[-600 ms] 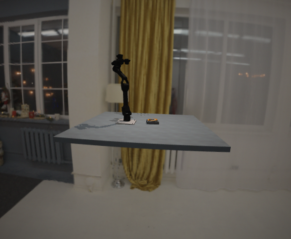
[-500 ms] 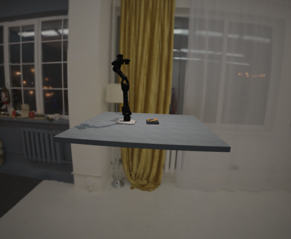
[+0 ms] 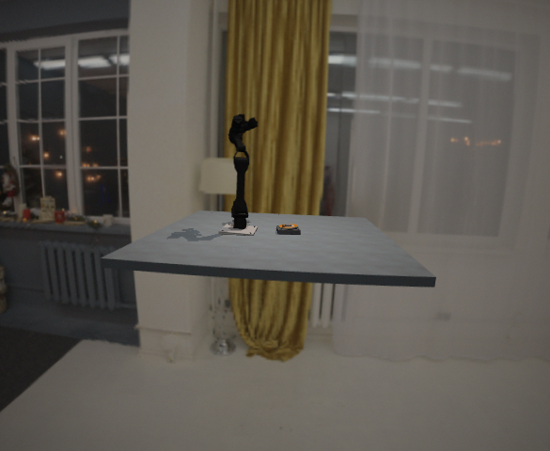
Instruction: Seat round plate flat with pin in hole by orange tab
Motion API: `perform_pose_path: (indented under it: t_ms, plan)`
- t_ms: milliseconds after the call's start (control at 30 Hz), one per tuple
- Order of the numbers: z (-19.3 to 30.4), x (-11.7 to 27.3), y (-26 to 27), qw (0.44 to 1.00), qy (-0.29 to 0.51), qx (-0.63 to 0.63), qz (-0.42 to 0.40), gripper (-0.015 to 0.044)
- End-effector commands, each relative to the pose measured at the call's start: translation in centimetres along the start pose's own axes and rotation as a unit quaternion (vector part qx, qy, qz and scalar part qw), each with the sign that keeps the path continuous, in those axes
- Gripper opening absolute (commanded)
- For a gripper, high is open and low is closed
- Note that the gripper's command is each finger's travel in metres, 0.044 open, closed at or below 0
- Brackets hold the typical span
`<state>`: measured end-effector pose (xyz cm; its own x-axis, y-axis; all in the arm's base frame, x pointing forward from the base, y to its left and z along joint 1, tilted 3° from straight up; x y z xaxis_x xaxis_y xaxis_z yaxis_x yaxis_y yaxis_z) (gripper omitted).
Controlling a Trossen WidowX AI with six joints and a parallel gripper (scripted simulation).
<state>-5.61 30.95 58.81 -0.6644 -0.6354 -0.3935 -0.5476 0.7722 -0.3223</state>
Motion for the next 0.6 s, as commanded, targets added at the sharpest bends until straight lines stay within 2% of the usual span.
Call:
perform_pose_path:
  t_ms: [0,167,233,367,567]
  plan:
    - [3.8,-3.1,0.0,0.998,0.015,0.058,0.002,0.0000]
    - [10.5,-7.2,-1.6,0.988,0.071,0.137,-0.001,0.0000]
    - [11.6,-7.7,-1.9,0.986,0.082,0.148,-0.003,0.0000]
    - [17.3,-9.8,-4.0,0.970,0.147,0.191,-0.013,0.0000]
    - [24.0,-10.7,-7.5,0.945,0.241,0.217,-0.025,0.0000]
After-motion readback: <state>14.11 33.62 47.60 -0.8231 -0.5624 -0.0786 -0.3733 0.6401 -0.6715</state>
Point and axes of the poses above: the point midway between the two fingers, 35 mm back from their tips, its own x axis back along the fingers, its own y axis across the jaws, z = x × y, the point moved 8 cm from there along x, back along the fingers, and after that the axes turned 8 degrees about x, right-handed, at the moved point
